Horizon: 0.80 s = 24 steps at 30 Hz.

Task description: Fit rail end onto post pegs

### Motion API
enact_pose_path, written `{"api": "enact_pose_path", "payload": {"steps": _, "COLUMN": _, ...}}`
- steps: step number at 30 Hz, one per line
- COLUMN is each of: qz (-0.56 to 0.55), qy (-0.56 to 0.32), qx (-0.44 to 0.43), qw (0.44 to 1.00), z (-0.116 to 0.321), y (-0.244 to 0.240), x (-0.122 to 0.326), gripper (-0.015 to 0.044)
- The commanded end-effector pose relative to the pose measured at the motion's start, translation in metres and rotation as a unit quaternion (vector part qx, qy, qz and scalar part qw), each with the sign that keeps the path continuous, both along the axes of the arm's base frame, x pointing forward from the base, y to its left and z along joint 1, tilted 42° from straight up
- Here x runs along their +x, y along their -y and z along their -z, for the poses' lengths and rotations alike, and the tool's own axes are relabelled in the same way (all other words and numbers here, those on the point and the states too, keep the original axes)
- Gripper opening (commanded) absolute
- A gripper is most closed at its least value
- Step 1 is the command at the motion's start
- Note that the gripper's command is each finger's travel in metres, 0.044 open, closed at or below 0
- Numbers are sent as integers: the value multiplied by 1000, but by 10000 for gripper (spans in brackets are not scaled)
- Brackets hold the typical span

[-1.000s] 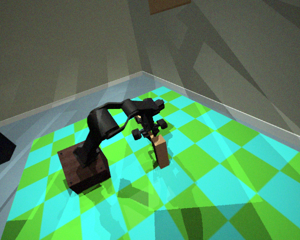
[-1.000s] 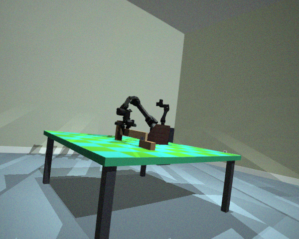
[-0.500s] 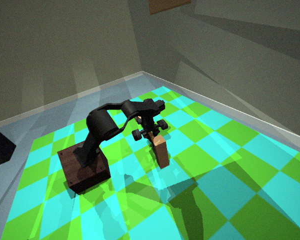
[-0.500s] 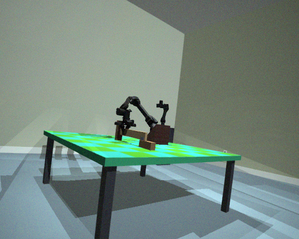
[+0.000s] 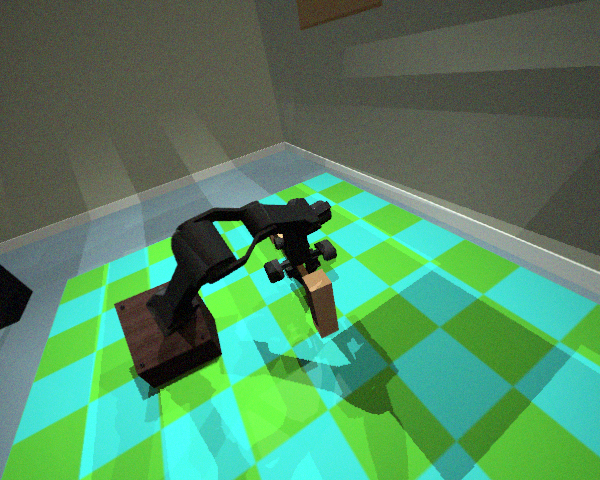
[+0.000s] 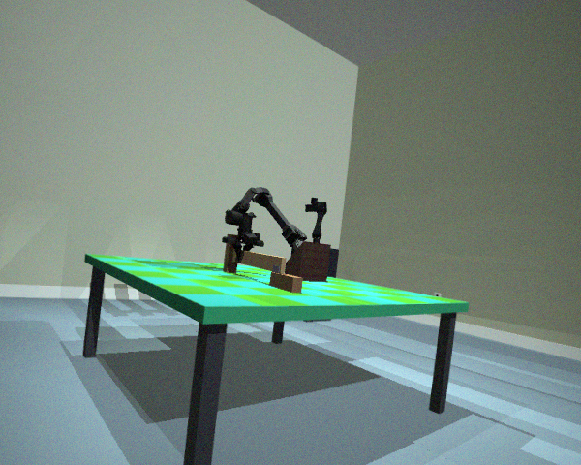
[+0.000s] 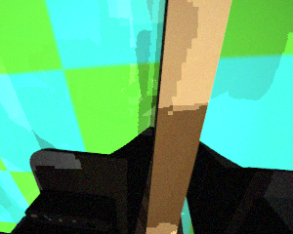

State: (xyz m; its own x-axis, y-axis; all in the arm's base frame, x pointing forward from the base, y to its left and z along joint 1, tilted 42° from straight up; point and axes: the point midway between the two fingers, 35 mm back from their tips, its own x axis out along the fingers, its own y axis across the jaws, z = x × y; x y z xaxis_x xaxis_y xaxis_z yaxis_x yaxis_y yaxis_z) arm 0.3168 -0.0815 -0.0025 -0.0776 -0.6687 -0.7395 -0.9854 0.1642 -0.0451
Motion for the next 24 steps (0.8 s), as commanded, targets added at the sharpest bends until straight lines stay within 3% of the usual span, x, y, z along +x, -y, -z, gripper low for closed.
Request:
{"api": "enact_pose_path", "payload": {"steps": 1, "qz": -3, "qy": 4, "qx": 0, "qw": 1000, "z": -5, "y": 0, "x": 1, "gripper": 0}}
{"api": "enact_pose_path", "payload": {"steps": 24, "qz": -3, "qy": 4, "qx": 0, "qw": 1000, "z": -10, "y": 5, "x": 0, "gripper": 0}}
